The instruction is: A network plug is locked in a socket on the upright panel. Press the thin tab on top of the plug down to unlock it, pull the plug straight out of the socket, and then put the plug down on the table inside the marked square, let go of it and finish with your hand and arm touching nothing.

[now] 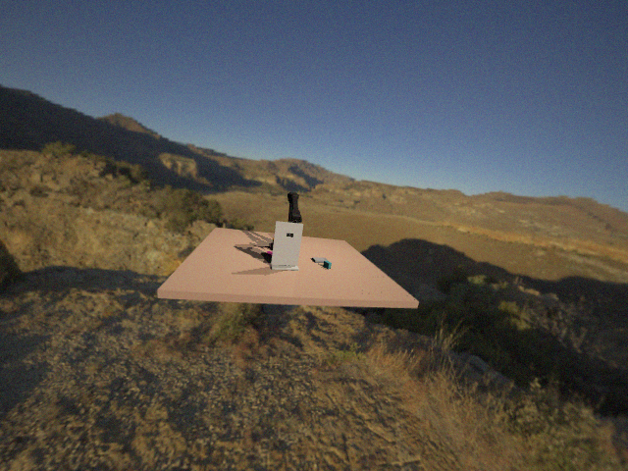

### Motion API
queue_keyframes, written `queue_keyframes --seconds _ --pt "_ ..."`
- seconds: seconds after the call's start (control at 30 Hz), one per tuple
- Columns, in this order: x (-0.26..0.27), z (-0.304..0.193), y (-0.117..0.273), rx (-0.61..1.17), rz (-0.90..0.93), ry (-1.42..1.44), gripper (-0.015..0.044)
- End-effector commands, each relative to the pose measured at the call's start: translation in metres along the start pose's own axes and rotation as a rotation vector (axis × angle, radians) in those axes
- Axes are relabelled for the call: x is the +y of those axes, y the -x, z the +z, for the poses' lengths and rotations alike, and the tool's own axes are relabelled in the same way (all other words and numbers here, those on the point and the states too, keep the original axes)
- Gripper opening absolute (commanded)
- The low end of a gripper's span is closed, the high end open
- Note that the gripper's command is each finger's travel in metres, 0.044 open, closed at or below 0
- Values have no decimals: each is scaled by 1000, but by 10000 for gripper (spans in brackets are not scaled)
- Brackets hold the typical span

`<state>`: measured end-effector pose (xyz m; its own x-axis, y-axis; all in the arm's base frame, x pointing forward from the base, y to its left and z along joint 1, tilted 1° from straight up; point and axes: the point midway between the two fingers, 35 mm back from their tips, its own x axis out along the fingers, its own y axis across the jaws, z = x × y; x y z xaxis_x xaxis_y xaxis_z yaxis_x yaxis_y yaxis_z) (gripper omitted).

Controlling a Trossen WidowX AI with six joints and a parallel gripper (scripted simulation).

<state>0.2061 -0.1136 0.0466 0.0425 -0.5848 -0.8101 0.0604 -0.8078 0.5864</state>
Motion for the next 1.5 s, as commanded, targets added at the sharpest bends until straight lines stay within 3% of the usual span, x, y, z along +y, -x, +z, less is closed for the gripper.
queue_keyframes --seconds 0.0,0.97,1.47 --pt "4 0 5 -1 6 -5 156" --pt "28 2 44 0 1 1 156" --pt "56 -2 83 -1 2 7 156"
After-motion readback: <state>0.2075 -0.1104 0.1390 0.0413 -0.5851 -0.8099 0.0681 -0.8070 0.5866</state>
